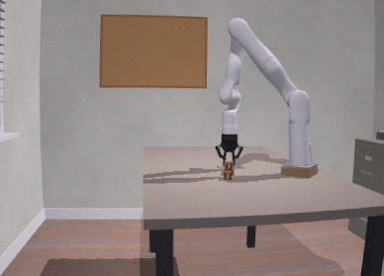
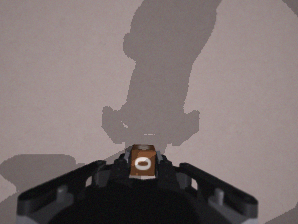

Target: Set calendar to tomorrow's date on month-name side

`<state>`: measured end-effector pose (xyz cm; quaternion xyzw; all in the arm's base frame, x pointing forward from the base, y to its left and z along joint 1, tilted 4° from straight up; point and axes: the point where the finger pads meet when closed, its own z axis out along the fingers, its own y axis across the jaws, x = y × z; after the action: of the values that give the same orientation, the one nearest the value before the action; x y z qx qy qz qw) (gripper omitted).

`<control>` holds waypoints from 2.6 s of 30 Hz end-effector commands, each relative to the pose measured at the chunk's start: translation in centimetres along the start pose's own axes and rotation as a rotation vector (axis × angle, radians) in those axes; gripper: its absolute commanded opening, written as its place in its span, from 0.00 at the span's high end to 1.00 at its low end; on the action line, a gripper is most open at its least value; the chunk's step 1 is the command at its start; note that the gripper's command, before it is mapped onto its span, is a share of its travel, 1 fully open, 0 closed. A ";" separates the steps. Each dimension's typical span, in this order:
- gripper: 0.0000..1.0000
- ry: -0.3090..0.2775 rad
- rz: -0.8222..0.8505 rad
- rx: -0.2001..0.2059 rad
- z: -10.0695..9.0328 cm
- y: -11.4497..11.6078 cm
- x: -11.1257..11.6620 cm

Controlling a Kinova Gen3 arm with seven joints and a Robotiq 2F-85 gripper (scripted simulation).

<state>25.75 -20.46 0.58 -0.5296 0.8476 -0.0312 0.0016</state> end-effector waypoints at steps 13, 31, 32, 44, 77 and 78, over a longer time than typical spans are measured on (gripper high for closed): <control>0.74 0.000 0.000 0.001 0.0 0.0 0.0; 0.74 0.000 0.000 0.001 0.0 0.0 0.0; 0.74 0.000 0.000 0.001 0.0 0.0 0.0; 0.62 0.000 0.000 0.001 0.0 0.0 0.0; 0.54 0.000 0.000 0.001 -4.6 0.0 0.0; 0.54 0.000 0.000 0.001 -5.1 0.0 0.0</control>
<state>24.73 -20.54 4.74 -0.5217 0.8528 -0.0237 -0.0047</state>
